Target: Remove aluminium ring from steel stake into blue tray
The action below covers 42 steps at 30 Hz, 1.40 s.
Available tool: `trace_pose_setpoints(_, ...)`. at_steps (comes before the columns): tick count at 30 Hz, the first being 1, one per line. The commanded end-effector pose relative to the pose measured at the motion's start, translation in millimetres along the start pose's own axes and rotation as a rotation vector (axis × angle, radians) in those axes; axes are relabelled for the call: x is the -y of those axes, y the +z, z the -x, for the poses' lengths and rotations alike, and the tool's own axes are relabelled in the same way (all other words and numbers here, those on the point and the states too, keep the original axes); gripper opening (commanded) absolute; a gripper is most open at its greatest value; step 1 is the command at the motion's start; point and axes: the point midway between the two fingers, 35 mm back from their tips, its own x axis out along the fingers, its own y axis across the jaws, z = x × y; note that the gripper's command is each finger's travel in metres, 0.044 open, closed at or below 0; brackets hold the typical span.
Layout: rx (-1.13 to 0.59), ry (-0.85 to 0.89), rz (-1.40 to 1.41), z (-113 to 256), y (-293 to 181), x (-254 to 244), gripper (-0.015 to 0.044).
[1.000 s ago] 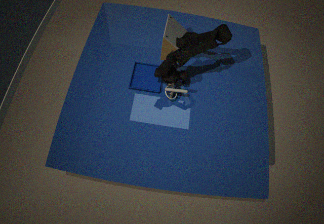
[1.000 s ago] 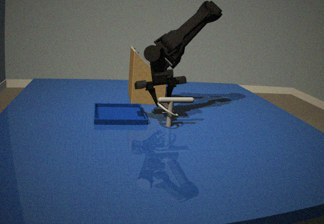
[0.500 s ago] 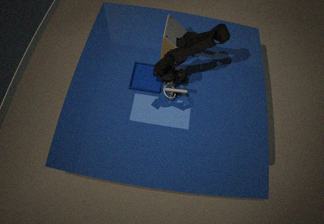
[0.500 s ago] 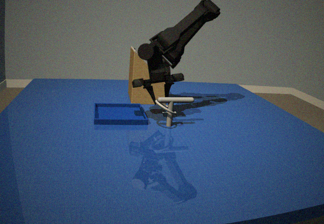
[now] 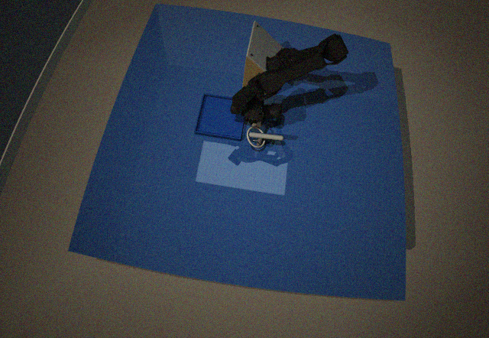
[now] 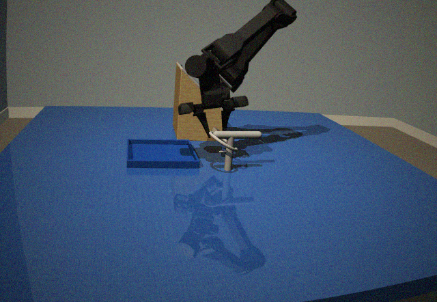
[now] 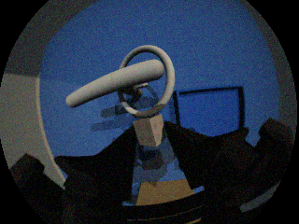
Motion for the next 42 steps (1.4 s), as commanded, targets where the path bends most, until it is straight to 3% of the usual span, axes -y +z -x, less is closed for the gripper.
trace_pose_setpoints(1, 0.007, -0.018, 0.008, 4, 2, -2, 0.0000)
trace_pose_setpoints(42, 0.023, -0.201, 0.064, 2, -1, -30, 0.0000)
